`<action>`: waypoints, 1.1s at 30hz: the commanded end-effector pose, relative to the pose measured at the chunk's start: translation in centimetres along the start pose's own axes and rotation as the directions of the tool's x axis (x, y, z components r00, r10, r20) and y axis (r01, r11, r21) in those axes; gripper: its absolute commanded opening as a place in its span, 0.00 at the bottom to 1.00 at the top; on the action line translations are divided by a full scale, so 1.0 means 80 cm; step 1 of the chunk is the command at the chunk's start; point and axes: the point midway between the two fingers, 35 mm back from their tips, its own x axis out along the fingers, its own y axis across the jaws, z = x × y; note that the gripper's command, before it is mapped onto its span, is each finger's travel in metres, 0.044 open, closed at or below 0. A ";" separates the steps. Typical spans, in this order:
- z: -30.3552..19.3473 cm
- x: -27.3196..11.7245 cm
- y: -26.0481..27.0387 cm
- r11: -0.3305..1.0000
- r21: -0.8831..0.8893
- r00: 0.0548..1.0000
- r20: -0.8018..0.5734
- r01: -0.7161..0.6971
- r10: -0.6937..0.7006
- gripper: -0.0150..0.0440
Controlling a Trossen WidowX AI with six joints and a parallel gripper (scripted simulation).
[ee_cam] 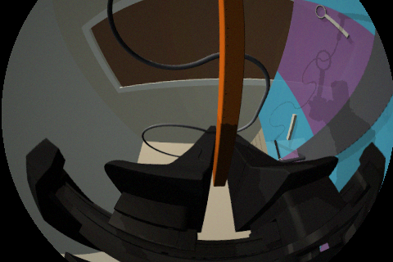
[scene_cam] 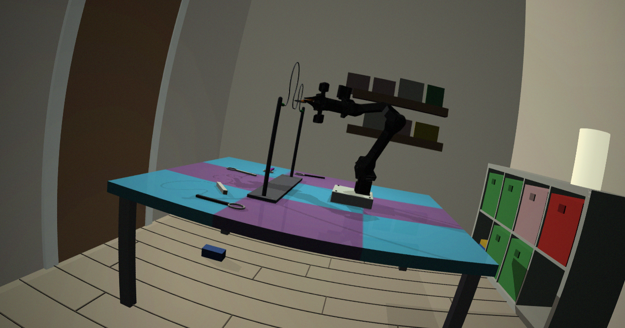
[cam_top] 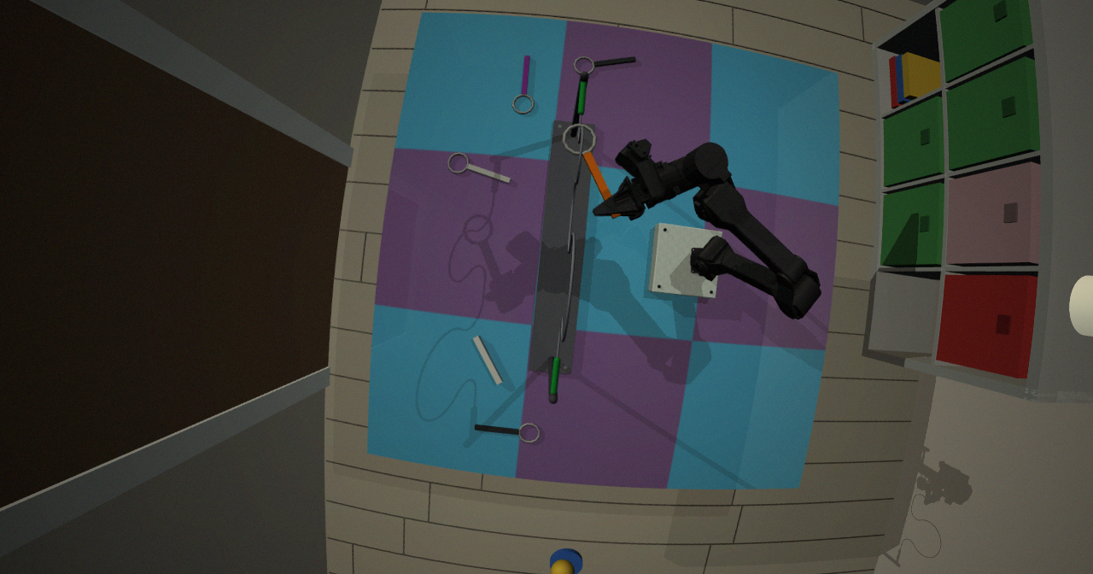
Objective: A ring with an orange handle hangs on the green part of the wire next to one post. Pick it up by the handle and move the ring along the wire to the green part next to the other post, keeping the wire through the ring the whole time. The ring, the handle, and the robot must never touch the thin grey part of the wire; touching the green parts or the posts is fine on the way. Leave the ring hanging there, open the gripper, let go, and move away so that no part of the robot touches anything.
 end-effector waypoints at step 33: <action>0.006 -0.005 0.038 0.999 -0.038 0.999 -0.007 0.035 -0.035 0.00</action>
